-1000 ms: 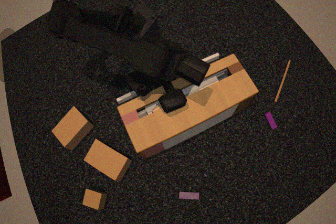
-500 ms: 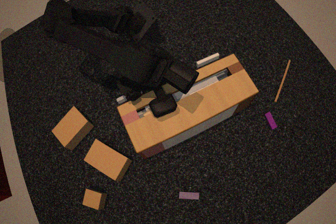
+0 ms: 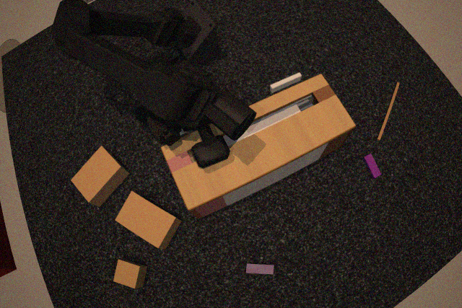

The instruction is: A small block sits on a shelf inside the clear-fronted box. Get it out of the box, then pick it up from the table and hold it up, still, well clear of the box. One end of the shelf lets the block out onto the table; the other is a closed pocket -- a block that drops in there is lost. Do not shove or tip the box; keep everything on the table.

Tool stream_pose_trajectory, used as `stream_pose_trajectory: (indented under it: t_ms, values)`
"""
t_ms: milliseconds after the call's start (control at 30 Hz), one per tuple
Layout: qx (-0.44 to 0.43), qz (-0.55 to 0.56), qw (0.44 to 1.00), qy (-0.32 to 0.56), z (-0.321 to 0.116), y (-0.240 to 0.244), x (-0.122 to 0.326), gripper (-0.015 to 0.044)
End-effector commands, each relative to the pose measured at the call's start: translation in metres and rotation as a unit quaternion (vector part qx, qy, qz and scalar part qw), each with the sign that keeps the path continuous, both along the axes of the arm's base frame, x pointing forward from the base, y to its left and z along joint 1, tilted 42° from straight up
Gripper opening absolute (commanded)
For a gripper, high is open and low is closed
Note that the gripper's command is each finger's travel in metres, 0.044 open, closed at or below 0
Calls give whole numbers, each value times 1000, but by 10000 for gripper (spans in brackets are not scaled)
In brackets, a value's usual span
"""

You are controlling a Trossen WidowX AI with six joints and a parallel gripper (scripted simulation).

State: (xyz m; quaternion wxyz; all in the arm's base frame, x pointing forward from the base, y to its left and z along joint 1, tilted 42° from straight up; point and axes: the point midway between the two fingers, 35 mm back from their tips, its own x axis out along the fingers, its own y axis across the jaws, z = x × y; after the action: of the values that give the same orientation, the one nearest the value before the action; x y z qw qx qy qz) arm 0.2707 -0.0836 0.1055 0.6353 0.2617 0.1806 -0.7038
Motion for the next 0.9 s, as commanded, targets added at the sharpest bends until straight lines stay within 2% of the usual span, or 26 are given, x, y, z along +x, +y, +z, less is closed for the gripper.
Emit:
stream_pose_trajectory:
  t_ms: [0,133,333,567,600,700,867]
  values:
    - [-1,1,1000,-1,6,-6,-1,400]
    - [-1,1,1000,-1,10,-2,0,400]
    - [1,0,1000,0,46,35,1,400]
    - [0,3,1000,0,45,34,1,400]
    - [1,-1,1000,-9,46,34,0,374]
    - [19,-56,990,-129,53,31,-8,295]
    - [72,-177,909,-371,67,26,-26,285]
